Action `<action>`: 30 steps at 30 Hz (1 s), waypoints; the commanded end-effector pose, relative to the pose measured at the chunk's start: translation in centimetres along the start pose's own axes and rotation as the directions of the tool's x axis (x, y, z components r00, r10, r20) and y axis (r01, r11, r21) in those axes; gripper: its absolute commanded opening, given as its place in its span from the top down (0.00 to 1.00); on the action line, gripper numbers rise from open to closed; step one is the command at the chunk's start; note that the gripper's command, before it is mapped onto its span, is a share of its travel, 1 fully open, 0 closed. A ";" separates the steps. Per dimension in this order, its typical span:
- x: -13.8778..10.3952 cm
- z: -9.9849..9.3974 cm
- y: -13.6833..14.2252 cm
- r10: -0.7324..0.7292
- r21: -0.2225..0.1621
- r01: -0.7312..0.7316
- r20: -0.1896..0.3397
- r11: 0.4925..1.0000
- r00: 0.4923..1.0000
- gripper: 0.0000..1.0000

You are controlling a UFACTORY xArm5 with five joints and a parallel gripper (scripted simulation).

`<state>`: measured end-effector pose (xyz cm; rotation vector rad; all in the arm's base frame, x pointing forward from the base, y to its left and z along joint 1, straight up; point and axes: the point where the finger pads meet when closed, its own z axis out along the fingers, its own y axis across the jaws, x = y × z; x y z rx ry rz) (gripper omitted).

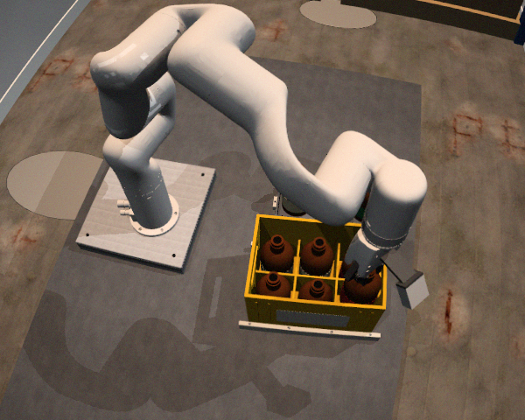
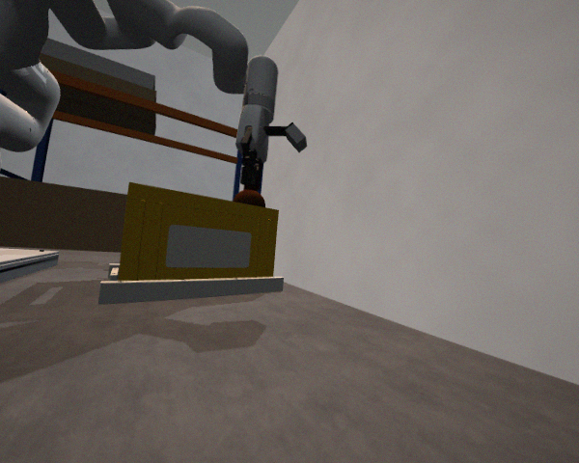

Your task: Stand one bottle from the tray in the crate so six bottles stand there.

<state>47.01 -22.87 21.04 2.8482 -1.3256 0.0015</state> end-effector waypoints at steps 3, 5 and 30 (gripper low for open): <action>0.1 0.4 0.0 0.000 0.002 0.000 -0.005 1.000 1.000 1.00; 0.1 0.7 -0.1 0.000 0.002 0.000 -0.005 1.000 1.000 1.00; 0.1 2.4 -0.1 0.000 0.002 0.000 -0.005 1.000 1.000 1.00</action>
